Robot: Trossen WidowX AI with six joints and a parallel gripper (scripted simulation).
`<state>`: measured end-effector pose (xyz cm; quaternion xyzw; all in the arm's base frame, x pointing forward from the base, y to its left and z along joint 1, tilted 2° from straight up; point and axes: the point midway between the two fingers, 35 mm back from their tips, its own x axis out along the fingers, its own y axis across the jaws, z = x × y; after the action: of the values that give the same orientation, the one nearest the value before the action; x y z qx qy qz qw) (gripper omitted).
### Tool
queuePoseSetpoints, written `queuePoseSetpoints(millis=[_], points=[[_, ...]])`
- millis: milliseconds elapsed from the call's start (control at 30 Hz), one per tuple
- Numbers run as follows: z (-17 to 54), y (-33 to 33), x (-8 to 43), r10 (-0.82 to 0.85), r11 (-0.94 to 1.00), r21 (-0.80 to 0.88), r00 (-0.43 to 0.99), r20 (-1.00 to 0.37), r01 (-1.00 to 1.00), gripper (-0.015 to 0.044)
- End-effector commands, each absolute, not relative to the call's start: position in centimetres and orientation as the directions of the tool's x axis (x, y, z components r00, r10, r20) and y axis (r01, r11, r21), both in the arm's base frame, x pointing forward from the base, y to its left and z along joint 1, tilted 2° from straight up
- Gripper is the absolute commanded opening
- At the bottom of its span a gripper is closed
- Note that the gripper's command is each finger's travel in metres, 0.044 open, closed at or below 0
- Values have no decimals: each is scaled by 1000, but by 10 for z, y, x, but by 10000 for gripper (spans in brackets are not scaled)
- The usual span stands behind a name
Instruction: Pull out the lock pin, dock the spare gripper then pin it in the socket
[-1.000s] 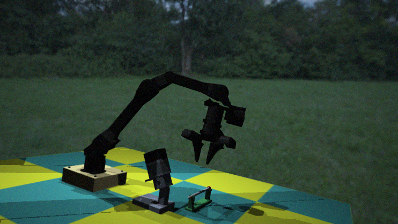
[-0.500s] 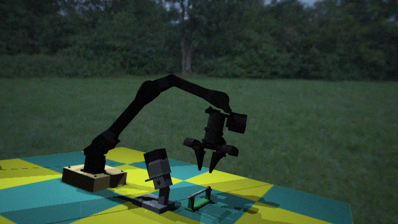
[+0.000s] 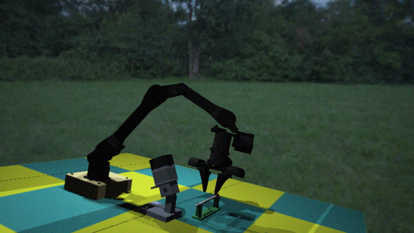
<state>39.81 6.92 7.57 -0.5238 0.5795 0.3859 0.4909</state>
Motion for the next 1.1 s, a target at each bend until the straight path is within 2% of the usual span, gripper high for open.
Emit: queuePoseSetpoints(millis=[0,1067], points=[[64,70,397,-225,155,-54,18,-974,-986,180],[21,70,400,-225,155,-54,18,-974,-986,180]])
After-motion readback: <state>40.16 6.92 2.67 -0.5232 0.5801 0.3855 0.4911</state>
